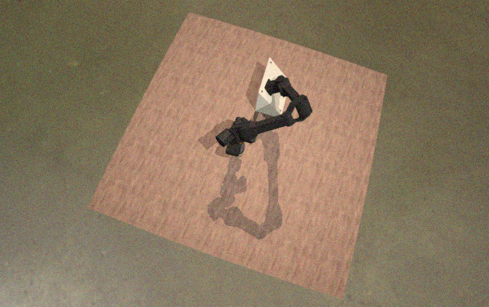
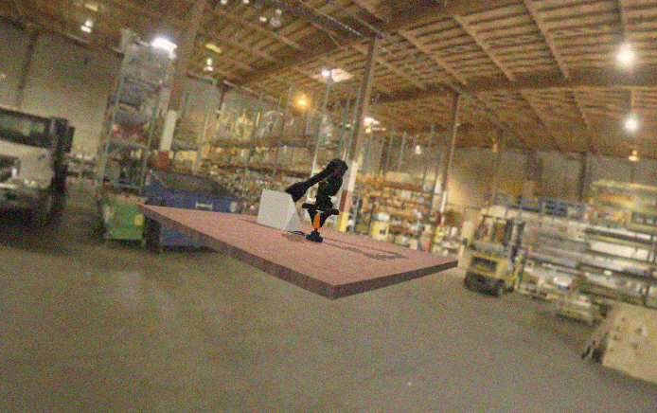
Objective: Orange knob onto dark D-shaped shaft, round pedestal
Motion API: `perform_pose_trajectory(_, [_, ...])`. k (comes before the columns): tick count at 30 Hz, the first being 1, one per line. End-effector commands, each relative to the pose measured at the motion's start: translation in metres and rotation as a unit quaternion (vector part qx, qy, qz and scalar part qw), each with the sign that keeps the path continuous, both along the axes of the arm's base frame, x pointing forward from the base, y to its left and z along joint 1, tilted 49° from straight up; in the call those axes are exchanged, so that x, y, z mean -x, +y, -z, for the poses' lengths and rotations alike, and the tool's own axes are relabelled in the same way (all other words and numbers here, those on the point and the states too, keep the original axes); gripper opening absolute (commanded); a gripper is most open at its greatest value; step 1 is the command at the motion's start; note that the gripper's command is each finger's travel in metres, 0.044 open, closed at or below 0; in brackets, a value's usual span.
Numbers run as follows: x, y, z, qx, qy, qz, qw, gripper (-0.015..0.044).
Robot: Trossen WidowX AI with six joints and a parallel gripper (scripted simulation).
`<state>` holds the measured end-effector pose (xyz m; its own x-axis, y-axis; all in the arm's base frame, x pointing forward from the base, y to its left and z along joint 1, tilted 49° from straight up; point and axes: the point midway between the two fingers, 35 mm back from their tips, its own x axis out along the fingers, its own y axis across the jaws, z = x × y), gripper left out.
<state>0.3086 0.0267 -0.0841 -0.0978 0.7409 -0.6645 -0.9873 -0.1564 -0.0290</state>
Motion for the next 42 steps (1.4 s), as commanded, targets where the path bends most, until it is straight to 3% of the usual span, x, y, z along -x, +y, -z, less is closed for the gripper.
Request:
perform_pose_trajectory(1, [0.0013, 0.0006, 0.0008, 0.015, 0.120, 0.108, 0.987, 0.0000])
perform_pose_trajectory(11, [0.0028, 0.0002, -0.0018, 0.047, 0.362, 0.325, 0.872, 0.0000])
perform_pose_trajectory(24, [-0.0007, -0.0017, -0.0049, 0.078, 0.596, 0.535, 0.593, 0.0000])
perform_pose_trajectory(42, [-0.0020, -0.0004, 0.0000, 0.079, 0.601, 0.539, 0.585, 0.0000])
